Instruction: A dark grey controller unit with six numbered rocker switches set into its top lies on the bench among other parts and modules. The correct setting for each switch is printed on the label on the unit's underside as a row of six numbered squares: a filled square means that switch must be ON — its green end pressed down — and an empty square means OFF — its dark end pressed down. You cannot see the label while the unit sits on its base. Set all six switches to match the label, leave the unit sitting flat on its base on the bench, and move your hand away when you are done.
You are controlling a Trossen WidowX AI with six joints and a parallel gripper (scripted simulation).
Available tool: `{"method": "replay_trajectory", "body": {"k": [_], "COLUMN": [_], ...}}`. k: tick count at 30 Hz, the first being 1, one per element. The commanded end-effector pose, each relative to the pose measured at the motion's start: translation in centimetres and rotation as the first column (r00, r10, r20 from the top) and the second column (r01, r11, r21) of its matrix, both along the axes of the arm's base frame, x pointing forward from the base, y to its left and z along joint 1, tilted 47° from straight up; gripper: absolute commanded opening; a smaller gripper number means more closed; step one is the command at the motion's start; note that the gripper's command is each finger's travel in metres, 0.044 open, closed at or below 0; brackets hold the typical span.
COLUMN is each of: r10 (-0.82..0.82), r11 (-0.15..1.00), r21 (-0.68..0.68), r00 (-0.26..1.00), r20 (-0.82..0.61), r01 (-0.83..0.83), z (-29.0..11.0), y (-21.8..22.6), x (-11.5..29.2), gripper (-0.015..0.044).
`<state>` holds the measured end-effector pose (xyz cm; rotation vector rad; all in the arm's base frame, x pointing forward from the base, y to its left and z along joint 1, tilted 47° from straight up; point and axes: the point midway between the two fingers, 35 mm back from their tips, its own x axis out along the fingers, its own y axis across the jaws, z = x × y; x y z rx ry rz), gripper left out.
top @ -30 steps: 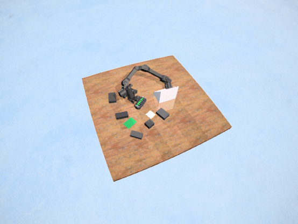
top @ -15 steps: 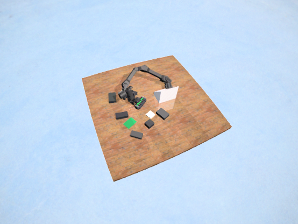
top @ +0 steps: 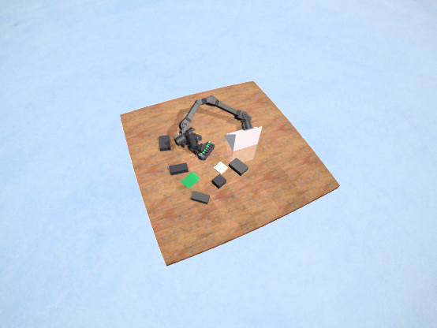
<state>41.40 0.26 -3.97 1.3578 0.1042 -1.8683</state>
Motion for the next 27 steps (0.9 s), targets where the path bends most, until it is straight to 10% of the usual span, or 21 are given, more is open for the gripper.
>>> {"method": "replay_trajectory", "body": {"k": [1,27], "r10": [0.004,0.004], "r11": [1.000,1.000], "r21": [-0.003,-0.002], "r00": [1.000,1.000], "r20": [-0.001,-0.001], "r01": [-0.004,-0.004], "z": [-0.15,-0.77], "y": [0.02,0.51], "x": [-0.09,-0.75], "gripper": [0.0000,0.0000]}}
